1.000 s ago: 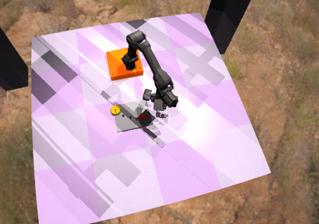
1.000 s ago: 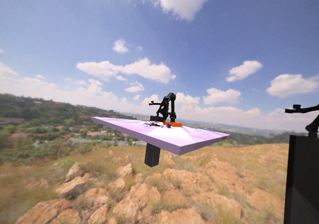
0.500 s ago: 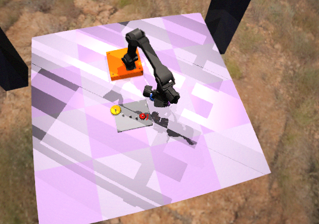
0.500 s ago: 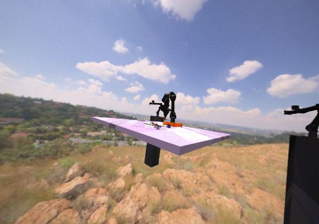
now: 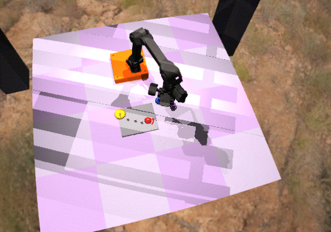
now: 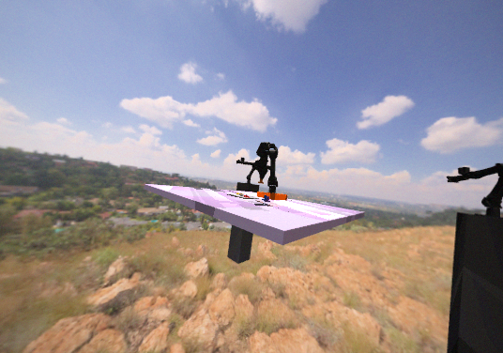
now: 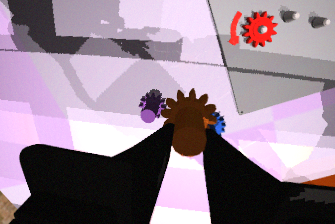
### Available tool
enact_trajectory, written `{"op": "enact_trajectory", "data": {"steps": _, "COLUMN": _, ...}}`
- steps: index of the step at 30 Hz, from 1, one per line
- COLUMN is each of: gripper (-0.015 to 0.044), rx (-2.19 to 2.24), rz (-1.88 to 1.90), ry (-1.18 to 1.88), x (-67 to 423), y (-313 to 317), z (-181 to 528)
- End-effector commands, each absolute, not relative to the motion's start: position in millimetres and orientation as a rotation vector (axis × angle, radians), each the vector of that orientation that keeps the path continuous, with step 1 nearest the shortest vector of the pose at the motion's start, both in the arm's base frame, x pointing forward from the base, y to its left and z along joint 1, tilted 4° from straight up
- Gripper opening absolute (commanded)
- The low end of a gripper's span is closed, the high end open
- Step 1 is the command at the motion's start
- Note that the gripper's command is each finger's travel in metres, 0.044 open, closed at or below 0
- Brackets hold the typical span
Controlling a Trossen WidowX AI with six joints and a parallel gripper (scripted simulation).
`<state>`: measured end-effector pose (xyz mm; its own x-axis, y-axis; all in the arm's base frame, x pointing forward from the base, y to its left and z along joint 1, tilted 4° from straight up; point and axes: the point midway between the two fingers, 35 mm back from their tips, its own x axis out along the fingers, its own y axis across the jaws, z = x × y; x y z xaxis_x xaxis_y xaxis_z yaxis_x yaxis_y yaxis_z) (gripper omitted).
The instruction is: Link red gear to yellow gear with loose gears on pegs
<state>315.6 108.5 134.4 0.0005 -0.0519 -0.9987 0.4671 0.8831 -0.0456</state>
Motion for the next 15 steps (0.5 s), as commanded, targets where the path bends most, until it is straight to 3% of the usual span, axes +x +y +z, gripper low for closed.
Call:
{"op": "enact_trajectory", "data": {"steps": 1, "gripper": 0.0, "rx": 0.348, "rz": -0.419, "ry": 1.514, "x": 314, "y": 109, "z": 147}}
{"op": "enact_trajectory", "data": {"steps": 15, "gripper": 0.0, "rx": 0.347, "rz": -0.419, "ry": 1.511, "x": 324, "y": 88, "z": 139}}
